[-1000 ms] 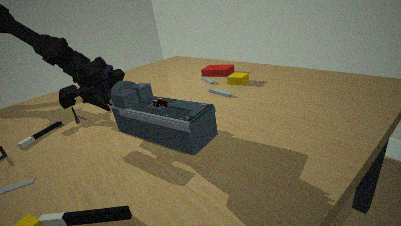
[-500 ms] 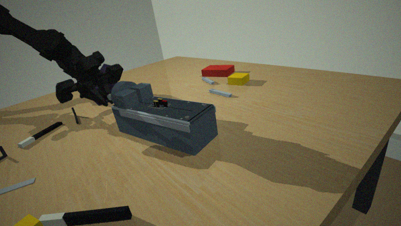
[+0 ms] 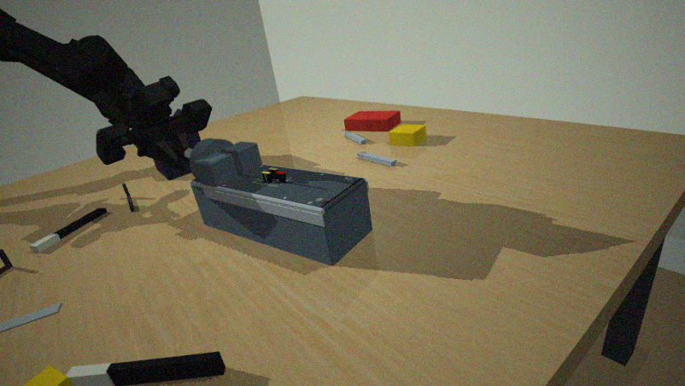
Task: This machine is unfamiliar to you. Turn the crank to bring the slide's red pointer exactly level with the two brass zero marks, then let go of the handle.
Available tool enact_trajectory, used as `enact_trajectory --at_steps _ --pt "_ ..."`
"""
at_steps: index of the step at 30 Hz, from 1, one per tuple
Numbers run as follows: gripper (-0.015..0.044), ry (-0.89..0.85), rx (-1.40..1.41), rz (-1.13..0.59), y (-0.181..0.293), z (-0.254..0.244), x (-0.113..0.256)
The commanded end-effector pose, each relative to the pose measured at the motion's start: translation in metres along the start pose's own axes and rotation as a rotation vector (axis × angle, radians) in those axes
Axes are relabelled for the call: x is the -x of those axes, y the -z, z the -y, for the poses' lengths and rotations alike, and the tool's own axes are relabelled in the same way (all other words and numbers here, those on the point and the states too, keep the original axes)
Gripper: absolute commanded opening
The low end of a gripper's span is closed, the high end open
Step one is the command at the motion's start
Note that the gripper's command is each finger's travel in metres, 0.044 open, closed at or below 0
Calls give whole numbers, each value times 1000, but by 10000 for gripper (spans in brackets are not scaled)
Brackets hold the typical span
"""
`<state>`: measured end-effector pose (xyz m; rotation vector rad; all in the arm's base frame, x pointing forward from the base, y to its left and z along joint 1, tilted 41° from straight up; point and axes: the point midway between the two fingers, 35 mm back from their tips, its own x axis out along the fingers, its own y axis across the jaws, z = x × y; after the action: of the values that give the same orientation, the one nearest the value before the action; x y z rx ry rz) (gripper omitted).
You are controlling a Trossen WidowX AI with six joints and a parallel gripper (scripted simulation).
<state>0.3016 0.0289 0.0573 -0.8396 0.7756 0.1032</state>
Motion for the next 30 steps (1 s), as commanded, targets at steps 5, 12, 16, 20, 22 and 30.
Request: enact_trajectory --at_steps 5,12,16,20,22,30 --pt "0 -8 2 12 -7 -11 7" --pt "0 -8 1 12 -9 -19 9" --pt "0 -9 1 12 -9 -23 9" --pt "0 -9 1 12 -8 -26 9" --pt "0 -9 1 12 -8 -27 9" --pt "0 -9 1 12 -7 -31 8"
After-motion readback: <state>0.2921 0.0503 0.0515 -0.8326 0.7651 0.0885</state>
